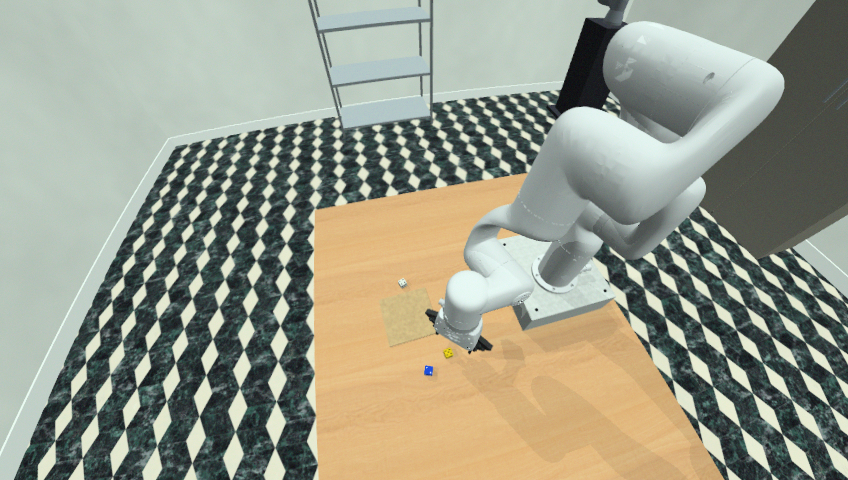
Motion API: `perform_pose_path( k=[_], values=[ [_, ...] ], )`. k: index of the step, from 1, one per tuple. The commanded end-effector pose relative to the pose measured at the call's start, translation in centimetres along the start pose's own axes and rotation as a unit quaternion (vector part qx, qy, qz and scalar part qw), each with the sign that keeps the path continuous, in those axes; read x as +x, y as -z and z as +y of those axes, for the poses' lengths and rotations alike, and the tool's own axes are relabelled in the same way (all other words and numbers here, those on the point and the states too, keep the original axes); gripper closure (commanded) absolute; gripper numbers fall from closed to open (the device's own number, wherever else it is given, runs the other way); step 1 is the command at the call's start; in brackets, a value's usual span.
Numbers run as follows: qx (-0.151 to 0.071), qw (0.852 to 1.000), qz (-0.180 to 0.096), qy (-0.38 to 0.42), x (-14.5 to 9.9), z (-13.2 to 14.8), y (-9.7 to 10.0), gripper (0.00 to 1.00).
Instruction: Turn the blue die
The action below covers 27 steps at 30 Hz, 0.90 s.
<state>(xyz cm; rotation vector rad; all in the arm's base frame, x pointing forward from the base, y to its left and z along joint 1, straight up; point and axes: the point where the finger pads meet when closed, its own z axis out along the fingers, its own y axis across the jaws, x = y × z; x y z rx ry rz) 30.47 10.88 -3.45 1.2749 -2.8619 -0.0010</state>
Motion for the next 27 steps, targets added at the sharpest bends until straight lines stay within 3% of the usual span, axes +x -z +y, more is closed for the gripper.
perform_pose_path(
  k=[1,17,27],
  values=[
    [0.001,1.000,-0.001,0.000,-0.1,-0.1,0.1,0.00],
    [0.001,1.000,-0.001,0.000,-0.8,-0.3,0.1,0.00],
    [0.001,1.000,-0.001,0.000,-5.1,-1.6,0.1,0.00]
  ],
)
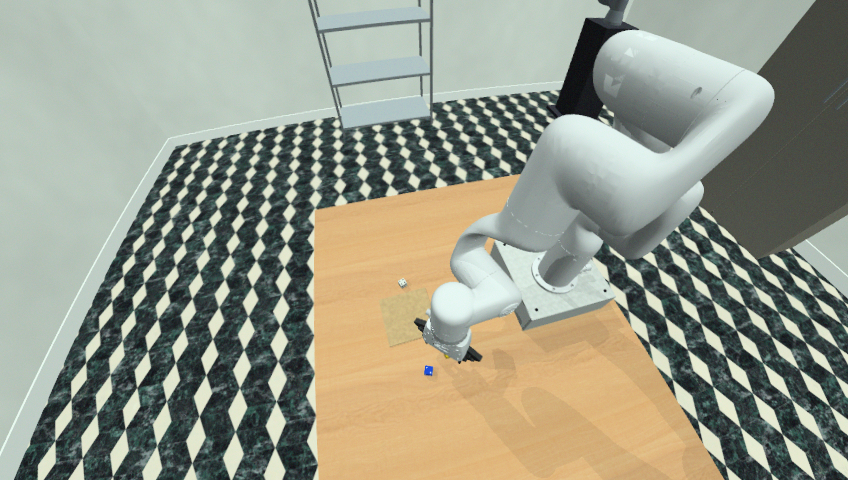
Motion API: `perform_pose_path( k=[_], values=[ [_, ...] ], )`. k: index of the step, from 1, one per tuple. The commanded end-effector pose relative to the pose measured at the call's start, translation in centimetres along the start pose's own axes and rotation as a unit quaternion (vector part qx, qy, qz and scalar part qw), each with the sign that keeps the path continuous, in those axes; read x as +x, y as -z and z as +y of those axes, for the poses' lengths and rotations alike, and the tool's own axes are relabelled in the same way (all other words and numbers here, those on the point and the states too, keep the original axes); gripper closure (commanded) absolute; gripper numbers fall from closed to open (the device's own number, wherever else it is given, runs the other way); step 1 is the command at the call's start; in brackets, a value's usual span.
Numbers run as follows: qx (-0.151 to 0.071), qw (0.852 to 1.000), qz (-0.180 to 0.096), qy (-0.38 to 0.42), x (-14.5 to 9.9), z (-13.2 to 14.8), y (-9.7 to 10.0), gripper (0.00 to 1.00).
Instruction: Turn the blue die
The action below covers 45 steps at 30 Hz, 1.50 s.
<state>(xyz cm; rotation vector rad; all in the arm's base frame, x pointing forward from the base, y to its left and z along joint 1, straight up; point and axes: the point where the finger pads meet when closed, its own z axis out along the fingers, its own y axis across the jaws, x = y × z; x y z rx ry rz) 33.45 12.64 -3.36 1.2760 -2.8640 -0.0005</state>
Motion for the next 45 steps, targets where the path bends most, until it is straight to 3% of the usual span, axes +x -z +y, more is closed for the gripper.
perform_pose_path(
  k=[1,9,45],
  values=[
    [0.000,1.000,0.000,0.000,-2.14,-0.72,-0.04,0.00],
    [0.000,1.000,0.000,0.000,-3.06,-1.01,-0.04,0.00],
    [0.000,1.000,0.000,0.000,-3.07,-1.01,-0.04,0.00]
  ],
)
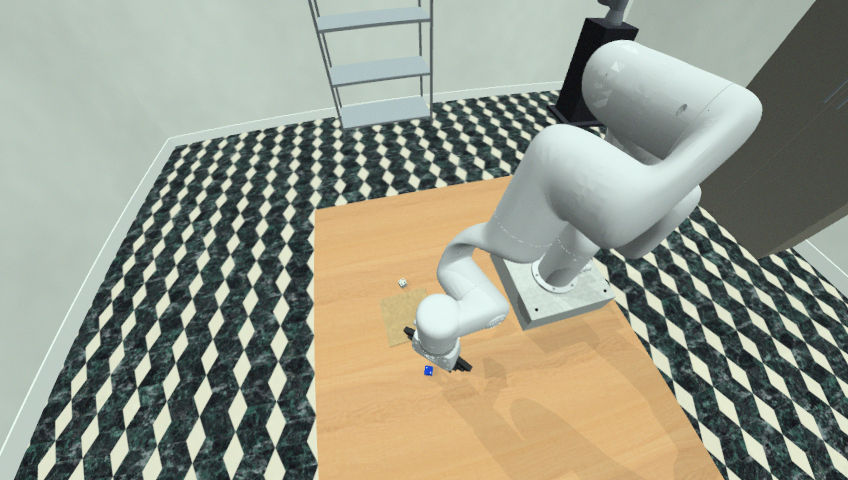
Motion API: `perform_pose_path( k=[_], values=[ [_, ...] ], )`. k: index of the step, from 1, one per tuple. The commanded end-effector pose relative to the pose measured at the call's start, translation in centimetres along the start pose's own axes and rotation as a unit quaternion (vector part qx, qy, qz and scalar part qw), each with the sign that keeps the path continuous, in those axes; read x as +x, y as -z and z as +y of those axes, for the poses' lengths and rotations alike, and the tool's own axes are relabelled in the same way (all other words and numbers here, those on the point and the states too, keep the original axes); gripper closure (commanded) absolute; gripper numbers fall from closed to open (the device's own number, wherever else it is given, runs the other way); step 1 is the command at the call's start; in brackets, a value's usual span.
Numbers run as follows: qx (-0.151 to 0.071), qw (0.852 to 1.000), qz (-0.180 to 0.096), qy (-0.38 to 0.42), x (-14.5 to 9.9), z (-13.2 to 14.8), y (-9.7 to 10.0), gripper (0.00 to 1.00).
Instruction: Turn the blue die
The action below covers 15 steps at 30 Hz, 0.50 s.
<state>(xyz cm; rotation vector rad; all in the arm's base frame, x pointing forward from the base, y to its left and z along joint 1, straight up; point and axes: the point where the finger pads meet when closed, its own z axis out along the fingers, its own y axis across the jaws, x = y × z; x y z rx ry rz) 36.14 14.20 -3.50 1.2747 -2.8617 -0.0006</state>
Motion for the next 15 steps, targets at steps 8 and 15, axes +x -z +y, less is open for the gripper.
perform_pose_path(
  k=[8,15],
  values=[
    [0.001,1.000,-0.001,0.000,-0.1,-0.1,1.2,0.00],
    [0.001,1.000,-0.001,0.000,-0.1,-0.1,4.6,0.00]
  ],
)
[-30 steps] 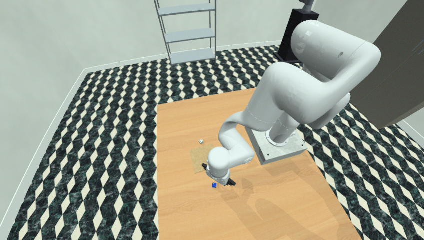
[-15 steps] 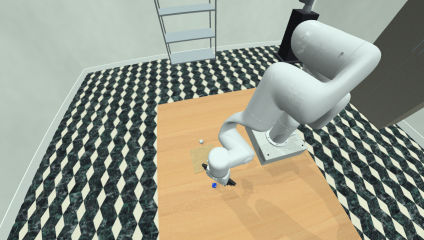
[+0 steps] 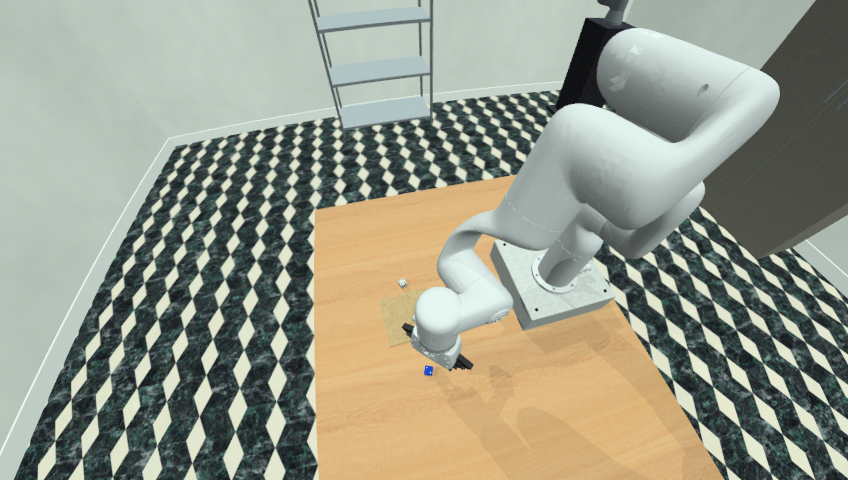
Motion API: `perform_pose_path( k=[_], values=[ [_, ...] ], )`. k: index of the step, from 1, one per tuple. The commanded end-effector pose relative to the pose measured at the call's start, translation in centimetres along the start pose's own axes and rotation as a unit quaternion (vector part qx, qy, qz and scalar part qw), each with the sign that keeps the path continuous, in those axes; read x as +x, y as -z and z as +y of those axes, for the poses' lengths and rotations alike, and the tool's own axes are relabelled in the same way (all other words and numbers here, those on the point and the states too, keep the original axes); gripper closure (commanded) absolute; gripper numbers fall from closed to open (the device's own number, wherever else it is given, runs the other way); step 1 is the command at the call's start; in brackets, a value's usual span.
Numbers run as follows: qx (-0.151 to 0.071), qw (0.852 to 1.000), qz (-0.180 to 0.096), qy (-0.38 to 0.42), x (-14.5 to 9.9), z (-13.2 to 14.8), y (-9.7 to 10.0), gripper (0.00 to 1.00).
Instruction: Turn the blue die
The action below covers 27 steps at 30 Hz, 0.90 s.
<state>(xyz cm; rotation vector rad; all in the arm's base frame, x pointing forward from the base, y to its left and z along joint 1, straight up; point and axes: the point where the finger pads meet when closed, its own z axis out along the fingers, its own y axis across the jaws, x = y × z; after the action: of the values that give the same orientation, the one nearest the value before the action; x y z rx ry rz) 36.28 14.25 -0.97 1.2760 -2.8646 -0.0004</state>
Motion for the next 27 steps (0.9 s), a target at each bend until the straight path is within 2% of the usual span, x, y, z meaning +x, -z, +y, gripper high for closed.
perform_pose_path(
  k=[1,6,10,22,27],
  values=[
    [0.000,1.000,0.000,0.000,0.0,0.0,2.9,0.00],
    [0.000,1.000,0.000,0.000,0.0,0.0,6.7,0.00],
    [0.000,1.000,0.000,0.000,0.0,0.0,8.2,0.00],
    [0.000,1.000,0.000,0.002,0.0,0.0,8.4,0.00],
    [0.000,0.994,0.000,0.106,-1.7,0.0,8.0,0.00]
  ],
)
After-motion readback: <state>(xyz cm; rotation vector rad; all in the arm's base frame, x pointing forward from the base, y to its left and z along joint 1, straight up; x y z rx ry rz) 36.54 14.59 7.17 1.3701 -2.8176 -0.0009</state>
